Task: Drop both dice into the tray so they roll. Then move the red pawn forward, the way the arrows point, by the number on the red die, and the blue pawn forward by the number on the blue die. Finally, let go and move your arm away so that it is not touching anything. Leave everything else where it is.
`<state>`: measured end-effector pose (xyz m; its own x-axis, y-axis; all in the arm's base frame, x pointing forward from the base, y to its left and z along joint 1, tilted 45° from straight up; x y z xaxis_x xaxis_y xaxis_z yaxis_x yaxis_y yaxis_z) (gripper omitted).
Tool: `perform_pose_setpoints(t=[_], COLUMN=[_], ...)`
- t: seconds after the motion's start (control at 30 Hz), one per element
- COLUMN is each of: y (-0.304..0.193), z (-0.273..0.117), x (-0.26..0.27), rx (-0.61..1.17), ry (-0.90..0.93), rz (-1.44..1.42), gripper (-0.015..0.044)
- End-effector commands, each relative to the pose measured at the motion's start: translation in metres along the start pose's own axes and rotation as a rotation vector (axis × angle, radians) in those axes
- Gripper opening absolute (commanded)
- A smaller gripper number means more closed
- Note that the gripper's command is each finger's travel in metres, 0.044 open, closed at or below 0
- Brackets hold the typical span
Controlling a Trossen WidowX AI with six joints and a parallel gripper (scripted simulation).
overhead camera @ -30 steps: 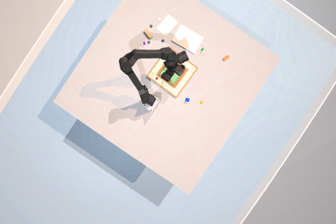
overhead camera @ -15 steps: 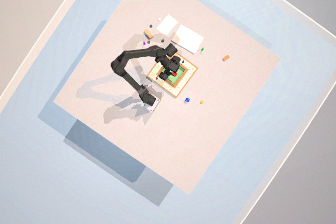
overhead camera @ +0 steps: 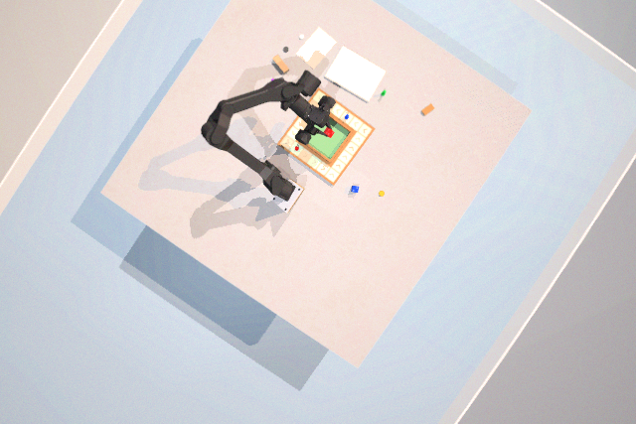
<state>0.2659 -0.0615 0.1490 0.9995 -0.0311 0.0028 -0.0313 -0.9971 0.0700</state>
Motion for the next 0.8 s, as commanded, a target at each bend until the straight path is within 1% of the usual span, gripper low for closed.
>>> perform_pose_setpoints(t=[0.0,0.47,0.77], y=[0.0030,0.0022,0.0046], z=[-0.0140,-0.0119,-0.0140], x=[0.0000,-0.0007,-0.0007], rx=[-0.006,-0.004,-0.004], ry=[0.009,0.012,0.012], rz=[-0.002,0.003,0.002], gripper=[0.0000,0.0000,0.0236])
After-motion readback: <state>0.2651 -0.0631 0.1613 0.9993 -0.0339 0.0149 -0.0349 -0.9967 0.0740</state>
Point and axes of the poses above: the point midway between the two fingers, 35 mm back from their tips, its own z axis out along the fingers, its own x axis across the jaws, y = z × x, the point moved 9 cm from there along -z, back along the fingers, and after that the axes turned 6 degrees about -z, right-handed, at the moved point
